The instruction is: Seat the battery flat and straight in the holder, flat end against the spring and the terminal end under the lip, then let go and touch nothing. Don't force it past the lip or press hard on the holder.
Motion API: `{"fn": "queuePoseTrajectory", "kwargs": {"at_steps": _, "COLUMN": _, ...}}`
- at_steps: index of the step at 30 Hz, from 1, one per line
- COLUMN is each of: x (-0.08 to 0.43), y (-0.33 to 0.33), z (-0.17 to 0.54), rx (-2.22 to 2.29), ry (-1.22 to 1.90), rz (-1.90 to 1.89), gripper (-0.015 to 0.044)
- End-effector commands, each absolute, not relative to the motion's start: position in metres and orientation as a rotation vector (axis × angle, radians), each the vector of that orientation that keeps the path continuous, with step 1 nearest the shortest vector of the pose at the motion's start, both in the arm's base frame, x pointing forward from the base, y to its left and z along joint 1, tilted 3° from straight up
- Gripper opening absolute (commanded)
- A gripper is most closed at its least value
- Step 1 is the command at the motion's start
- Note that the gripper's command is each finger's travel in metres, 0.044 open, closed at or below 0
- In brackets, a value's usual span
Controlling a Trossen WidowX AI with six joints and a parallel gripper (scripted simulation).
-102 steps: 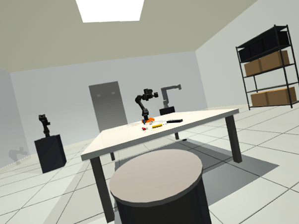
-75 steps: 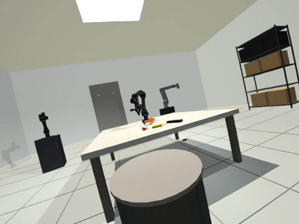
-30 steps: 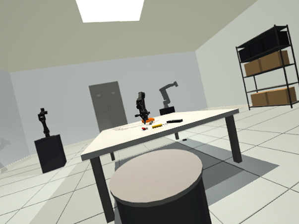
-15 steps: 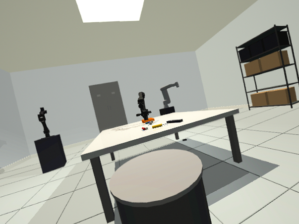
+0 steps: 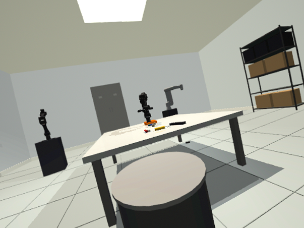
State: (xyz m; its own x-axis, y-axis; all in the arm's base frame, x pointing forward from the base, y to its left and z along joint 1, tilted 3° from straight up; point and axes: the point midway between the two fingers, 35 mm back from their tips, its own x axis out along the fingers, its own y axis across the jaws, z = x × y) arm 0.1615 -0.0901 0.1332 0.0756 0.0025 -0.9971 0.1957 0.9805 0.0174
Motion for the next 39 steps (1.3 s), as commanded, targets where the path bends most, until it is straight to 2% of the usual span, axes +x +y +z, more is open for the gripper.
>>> {"fn": "queuePoseTrajectory", "kwargs": {"at_steps": 1, "x": 0.162, "y": -0.09, "z": 0.133, "rx": 0.161, "ry": 1.49, "rz": -0.146, "gripper": 0.0}}
{"fn": "queuePoseTrajectory", "kwargs": {"at_steps": 5, "x": 0.162, "y": -0.09, "z": 0.133, "rx": 0.161, "ry": 1.49, "rz": -0.146, "gripper": 0.0}}
{"fn": "queuePoseTrajectory", "kwargs": {"at_steps": 7, "x": 0.162, "y": -0.089, "z": 0.13, "rx": 0.106, "ry": 1.493, "rz": -0.094, "gripper": 0.0053}}
{"fn": "queuePoseTrajectory", "kwargs": {"at_steps": 13, "x": 0.167, "y": -0.082, "z": 0.104, "rx": -0.392, "ry": 1.462, "rz": 0.366, "gripper": 0.021}}
{"fn": "queuePoseTrajectory", "kwargs": {"at_steps": 14, "x": 0.168, "y": -0.081, "z": 0.099, "rx": -0.477, "ry": 1.446, "rz": 0.445, "gripper": 0.0221}}
{"fn": "queuePoseTrajectory", "kwargs": {"at_steps": 22, "x": 0.169, "y": -0.07, "z": 0.066, "rx": -1.089, "ry": 1.236, "rz": 1.011, "gripper": 0.0221}}
{"fn": "queuePoseTrajectory", "kwargs": {"at_steps": 39, "x": 0.171, "y": -0.07, "z": 0.057, "rx": -1.102, "ry": 1.229, "rz": 1.023, "gripper": 0.0221}}
